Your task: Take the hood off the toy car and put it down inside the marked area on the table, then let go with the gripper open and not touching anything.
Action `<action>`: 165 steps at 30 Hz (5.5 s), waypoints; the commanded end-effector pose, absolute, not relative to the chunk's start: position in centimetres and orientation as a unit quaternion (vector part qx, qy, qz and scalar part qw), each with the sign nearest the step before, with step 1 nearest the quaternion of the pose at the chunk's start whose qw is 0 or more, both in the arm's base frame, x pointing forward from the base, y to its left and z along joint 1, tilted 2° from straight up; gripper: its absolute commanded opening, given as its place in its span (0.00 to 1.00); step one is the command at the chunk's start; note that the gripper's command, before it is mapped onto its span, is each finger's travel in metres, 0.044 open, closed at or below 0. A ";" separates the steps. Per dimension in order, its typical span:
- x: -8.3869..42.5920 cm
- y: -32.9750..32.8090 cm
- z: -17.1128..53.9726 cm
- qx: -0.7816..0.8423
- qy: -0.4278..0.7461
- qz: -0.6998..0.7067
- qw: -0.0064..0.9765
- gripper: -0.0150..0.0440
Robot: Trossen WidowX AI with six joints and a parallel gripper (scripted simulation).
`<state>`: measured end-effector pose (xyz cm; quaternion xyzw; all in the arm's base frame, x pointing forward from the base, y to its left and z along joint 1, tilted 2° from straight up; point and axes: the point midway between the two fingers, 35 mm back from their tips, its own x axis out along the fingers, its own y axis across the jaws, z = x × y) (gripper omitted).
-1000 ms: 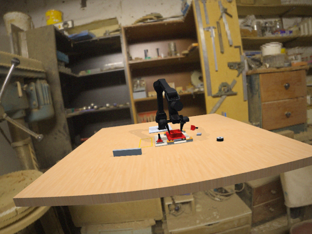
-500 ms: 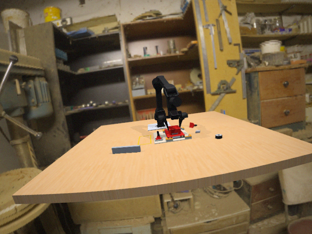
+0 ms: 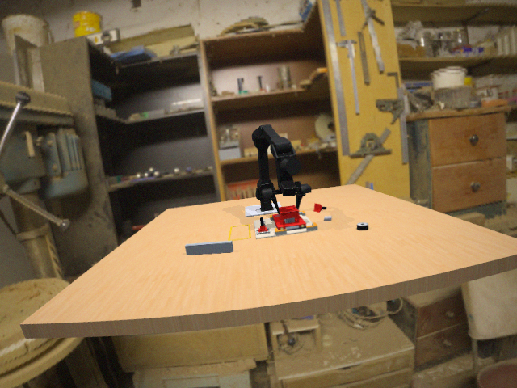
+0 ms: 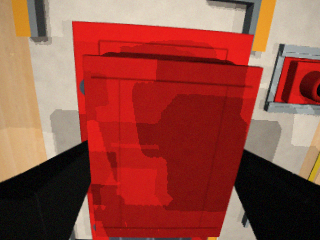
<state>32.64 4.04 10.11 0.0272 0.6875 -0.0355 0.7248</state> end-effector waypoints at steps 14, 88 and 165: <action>32.5 4.1 14.8 0.028 0.684 -0.035 0.728 0.25; 28.6 -15.6 14.1 0.022 0.685 -0.041 0.727 0.25; 28.9 -15.7 8.4 0.022 0.685 -0.041 0.727 0.25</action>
